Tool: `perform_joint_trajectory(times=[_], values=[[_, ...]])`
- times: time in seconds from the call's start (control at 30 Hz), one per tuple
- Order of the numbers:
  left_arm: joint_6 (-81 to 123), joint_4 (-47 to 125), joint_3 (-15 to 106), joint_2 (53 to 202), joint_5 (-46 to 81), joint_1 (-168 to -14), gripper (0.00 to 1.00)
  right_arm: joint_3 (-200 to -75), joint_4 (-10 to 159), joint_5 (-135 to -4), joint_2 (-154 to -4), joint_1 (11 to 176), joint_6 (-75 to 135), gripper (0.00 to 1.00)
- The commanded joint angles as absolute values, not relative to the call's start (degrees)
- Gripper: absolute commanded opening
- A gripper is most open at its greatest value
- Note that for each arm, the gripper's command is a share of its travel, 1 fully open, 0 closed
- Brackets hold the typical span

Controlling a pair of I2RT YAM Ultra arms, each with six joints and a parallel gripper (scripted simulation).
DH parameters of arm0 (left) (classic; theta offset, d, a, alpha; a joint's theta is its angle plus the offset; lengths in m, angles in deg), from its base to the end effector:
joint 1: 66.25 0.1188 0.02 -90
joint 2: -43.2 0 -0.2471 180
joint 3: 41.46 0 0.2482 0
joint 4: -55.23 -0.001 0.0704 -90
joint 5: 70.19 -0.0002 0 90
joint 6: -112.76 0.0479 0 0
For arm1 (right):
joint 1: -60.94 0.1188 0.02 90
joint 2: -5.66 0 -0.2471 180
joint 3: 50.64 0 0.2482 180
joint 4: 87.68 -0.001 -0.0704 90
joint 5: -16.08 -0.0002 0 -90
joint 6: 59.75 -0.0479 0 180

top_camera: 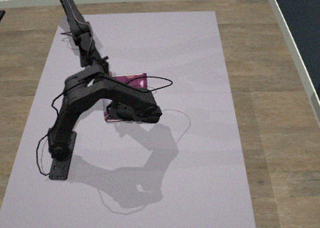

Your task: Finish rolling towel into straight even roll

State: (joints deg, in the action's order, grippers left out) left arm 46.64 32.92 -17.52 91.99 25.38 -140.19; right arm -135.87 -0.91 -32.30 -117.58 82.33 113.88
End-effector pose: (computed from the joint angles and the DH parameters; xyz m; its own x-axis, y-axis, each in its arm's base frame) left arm 0.0504 -0.1547 0.1137 0.1943 0.7815 -0.5929 0.9400 0.0245 0.3403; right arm 0.2495 0.1330 0.0929 -0.2119 -0.8809 -0.4232 -0.6809 -0.1776 0.7106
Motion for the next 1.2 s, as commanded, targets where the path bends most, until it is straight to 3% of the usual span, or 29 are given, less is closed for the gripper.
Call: perform_joint_trajectory(times=[0.0, 0.03, 0.4, 0.47, 0.6, 1.17], values=[[46.1, 34.4, -17.8, 92.4, 25.7, -140.6, 0.30, -136.5, -0.6, -32.5, -118.5, 81.7, 114.4, 0.29], [46.1, 34.4, -17.8, 92.4, 25.7, -140.6, 0.29, -136.5, -0.6, -32.5, -118.5, 81.7, 114.4, 0.29], [46.1, 34.4, -17.8, 92.4, 25.7, -140.6, 0.29, -137.1, -2.5, -32.5, -117.2, 81.7, 114.4, 0.70], [46.1, 34.4, -17.8, 92.4, 25.7, -140.6, 0.29, -137.1, -2.5, -32.5, -117.2, 81.7, 114.4, 0.70], [46.1, 34.4, -17.8, 92.4, 25.7, -140.6, 0.29, -137.2, -3.0, -32.5, -116.9, 81.7, 114.3, 0.85], [46.3, 29.6, -13.8, 95.4, 10.7, -129.7, 0.29, -146.5, -11.7, -36.3, -115.0, 74.4, 117.1, 0.85]])
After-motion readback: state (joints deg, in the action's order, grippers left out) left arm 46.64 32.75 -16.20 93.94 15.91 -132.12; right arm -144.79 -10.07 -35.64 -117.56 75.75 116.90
